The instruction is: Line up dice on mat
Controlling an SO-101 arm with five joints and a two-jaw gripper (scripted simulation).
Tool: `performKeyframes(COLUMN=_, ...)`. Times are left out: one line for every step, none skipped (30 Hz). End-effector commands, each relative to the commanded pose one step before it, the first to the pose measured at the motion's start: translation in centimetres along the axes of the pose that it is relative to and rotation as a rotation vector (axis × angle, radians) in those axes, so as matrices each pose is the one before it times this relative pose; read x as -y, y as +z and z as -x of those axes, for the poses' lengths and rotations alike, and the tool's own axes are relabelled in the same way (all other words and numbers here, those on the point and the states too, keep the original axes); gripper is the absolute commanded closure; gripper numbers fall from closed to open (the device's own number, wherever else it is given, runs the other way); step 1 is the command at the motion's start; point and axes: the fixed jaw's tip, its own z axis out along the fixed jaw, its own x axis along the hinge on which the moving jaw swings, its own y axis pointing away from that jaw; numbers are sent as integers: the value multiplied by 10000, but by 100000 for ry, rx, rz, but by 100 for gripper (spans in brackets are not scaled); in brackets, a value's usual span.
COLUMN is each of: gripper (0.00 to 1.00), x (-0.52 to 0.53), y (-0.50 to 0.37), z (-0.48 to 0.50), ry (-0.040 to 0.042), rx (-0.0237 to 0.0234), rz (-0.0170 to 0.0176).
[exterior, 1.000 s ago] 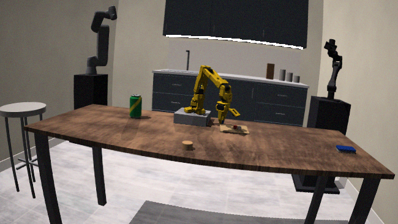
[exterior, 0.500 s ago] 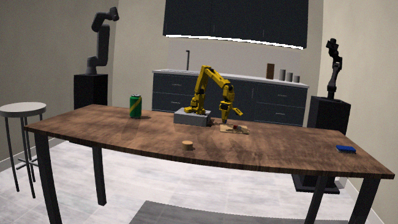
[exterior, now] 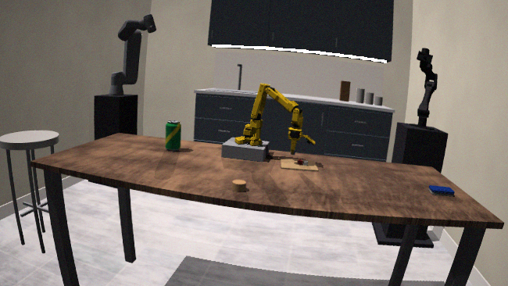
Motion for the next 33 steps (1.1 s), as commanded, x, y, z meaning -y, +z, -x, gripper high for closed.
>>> performKeyframes(gripper=100, x=-5536, y=-1481, z=870, ry=-3403, rx=1092, rz=-182)
performKeyframes(gripper=100, x=-189, y=-1, z=36, ry=-101, rx=0, rz=-3)
performKeyframes(gripper=100, x=-31, y=0, z=2, ry=-16, rx=0, rz=0)
performKeyframes(gripper=100, x=0, y=0, z=0, ry=0, rx=0, rz=0)
performKeyframes(gripper=100, x=0, y=0, z=0, ry=0, rx=0, rz=0)
performKeyframes(gripper=100, x=-2044, y=-4870, z=1959, ry=-751, rx=2452, rz=-569)
performKeyframes(gripper=100, x=0, y=0, z=0, ry=0, rx=0, rz=0)
performKeyframes(gripper=100, x=0, y=0, z=0, ry=0, rx=0, rz=0)
performKeyframes(gripper=100, x=0, y=0, z=0, ry=0, rx=0, rz=0)
performKeyframes(gripper=100, x=0, y=0, z=0, ry=0, rx=0, rz=0)
performKeyframes(gripper=100, x=0, y=0, z=0, ry=0, rx=0, rz=0)
performKeyframes(gripper=100, x=0, y=0, z=0, ry=0, rx=0, rz=0)
performKeyframes(gripper=100, x=0, y=0, z=0, ry=0, rx=0, rz=0)
performKeyframes(gripper=100, x=0, y=0, z=0, ry=0, rx=0, rz=0)
performKeyframes(gripper=100, x=0, y=0, z=0, ry=0, rx=0, rz=0)
performKeyframes(gripper=100, x=0, y=0, z=0, ry=0, rx=0, rz=0)
performKeyframes(gripper=100, x=0, y=0, z=0, ry=0, rx=0, rz=0)
performKeyframes(gripper=100, x=0, y=0, z=0, ry=0, rx=0, rz=0)
performKeyframes(gripper=100, x=0, y=0, z=0, ry=0, rx=0, rz=0)
performKeyframes(gripper=100, x=0, y=0, z=0, ry=0, rx=0, rz=0)
performKeyframes(gripper=100, x=0, y=0, z=0, ry=0, rx=0, rz=0)
performKeyframes(gripper=100, x=0, y=0, z=0, ry=0, rx=0, rz=0)
performKeyframes(gripper=100, x=-5, y=20, z=0, ry=0, rx=2, rz=2)
performKeyframes(gripper=100, x=0, y=96, z=6, ry=0, rx=0, rz=0)
performKeyframes(gripper=100, x=0, y=234, z=5, ry=0, rx=0, rz=0)
performKeyframes(gripper=100, x=0, y=384, z=4, ry=0, rx=0, rz=0)
performKeyframes(gripper=100, x=-6, y=522, z=4, ry=0, rx=0, rz=0)
performKeyframes(gripper=100, x=-1, y=642, z=3, ry=0, rx=0, rz=0)
performKeyframes(gripper=100, x=-7, y=720, z=3, ry=0, rx=0, rz=0)
performKeyframes(gripper=100, x=-7, y=744, z=3, ry=0, rx=0, rz=0)
performKeyframes(gripper=100, x=-7, y=714, z=-3, ry=0, rx=0, rz=0)
performKeyframes(gripper=100, x=-7, y=642, z=-9, ry=0, rx=0, rz=0)
performKeyframes(gripper=100, x=-6, y=522, z=-8, ry=0, rx=0, rz=0)
